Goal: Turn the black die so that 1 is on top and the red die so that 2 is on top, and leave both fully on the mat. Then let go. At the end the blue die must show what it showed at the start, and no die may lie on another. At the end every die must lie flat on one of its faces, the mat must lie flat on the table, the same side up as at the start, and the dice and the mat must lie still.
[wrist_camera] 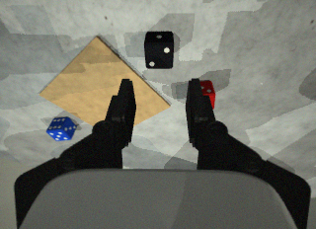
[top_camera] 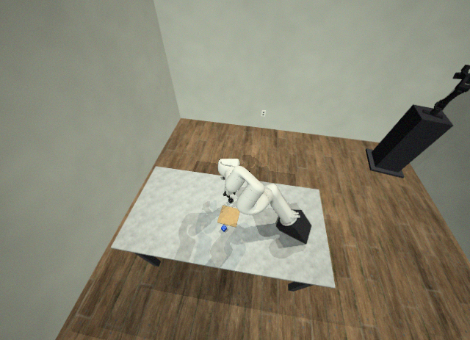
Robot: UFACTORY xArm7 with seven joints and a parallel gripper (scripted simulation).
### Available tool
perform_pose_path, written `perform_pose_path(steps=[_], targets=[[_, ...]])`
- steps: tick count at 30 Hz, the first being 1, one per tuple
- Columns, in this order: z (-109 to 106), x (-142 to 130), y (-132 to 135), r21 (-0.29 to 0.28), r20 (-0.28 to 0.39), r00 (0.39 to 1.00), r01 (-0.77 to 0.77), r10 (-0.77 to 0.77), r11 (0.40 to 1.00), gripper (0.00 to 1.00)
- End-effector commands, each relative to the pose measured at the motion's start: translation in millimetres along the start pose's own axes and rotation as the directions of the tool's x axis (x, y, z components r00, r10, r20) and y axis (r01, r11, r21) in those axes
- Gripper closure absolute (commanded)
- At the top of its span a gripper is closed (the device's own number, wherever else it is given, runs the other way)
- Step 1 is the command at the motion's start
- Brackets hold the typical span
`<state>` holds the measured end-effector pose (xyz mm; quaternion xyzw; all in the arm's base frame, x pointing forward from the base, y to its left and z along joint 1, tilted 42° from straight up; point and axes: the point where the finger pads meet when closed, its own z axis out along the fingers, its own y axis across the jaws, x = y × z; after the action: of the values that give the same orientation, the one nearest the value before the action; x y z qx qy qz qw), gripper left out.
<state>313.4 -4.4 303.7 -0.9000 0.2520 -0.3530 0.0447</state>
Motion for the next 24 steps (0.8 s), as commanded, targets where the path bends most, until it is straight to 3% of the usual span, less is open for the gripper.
perform_pose_path(steps=[1,24], targets=[[-0.7,0.7,-0.2,0.001,-0.002,1.0,0.0,0.0,1.0,0.53],[1.8,0.7,-0.3,0.001,-0.002,1.0,0.0,0.0,1.0,0.53]])
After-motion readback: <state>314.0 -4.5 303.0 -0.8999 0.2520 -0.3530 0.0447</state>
